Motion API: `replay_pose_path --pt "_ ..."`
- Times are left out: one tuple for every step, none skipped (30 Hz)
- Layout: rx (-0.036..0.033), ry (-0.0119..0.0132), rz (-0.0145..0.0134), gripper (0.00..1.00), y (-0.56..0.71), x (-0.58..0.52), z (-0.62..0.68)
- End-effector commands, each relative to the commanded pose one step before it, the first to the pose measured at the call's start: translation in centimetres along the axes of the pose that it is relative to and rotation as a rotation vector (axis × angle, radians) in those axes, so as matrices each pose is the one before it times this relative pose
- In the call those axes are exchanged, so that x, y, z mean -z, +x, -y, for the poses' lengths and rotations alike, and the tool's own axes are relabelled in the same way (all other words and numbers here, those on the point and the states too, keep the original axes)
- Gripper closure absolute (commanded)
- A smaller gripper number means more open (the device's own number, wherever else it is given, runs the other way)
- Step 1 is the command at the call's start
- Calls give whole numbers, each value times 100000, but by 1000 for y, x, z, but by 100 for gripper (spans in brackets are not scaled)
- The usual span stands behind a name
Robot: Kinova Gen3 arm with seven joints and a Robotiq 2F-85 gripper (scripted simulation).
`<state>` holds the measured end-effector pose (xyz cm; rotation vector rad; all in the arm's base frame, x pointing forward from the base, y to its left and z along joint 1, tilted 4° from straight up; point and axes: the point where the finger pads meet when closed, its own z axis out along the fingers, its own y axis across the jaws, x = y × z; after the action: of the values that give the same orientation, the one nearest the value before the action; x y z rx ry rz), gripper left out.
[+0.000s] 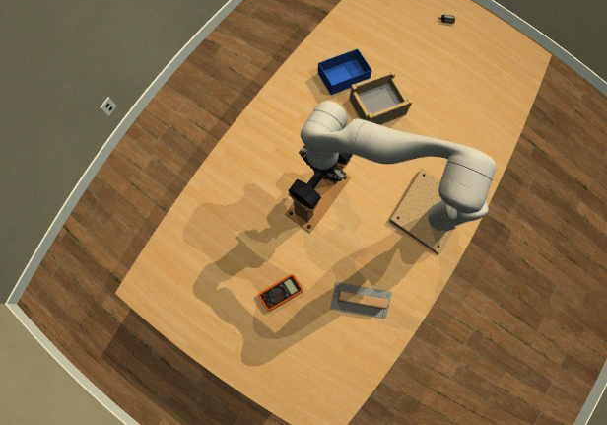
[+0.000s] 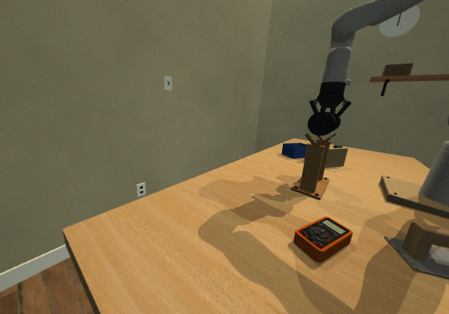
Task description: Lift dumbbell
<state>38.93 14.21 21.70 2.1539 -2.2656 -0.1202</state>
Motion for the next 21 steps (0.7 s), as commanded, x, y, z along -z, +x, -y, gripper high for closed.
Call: replay_pose_path --pt "197 862 573 90 -103 1047 117" --pt "-27 9 -22 90 23 252 -17" --pt "-28 9 -22 90 24 258 -17" --pt "14 -3 12 90 -10 249 6" --pt "13 -2 10 90 -8 254 5" --pt "0 0 0 90 0 0 0" --pt "0 0 0 90 0 0 0" --pt "11 -2 9 90 -7 259 4" --pt "9 -1 7 90 -6 263 2" --pt "8 0 5 90 -4 266 1" --pt "6 0 3 90 -3 268 -1" --pt "4 1 1 90 -1 270 -2" --pt "2 2 -1 90 1 271 -4" --pt "0 2 -3 90 2 271 -5" --pt "-2 3 -5 90 4 270 -7" --pt "-4 3 -7 90 5 269 -8" --pt "-6 4 -8 90 7 267 -10" --pt "-8 5 -10 90 8 264 -11" --pt "-6 4 -8 90 6 258 -9" --pt "11 -3 11 90 -9 244 8" --pt "10 -3 10 90 -8 240 6"
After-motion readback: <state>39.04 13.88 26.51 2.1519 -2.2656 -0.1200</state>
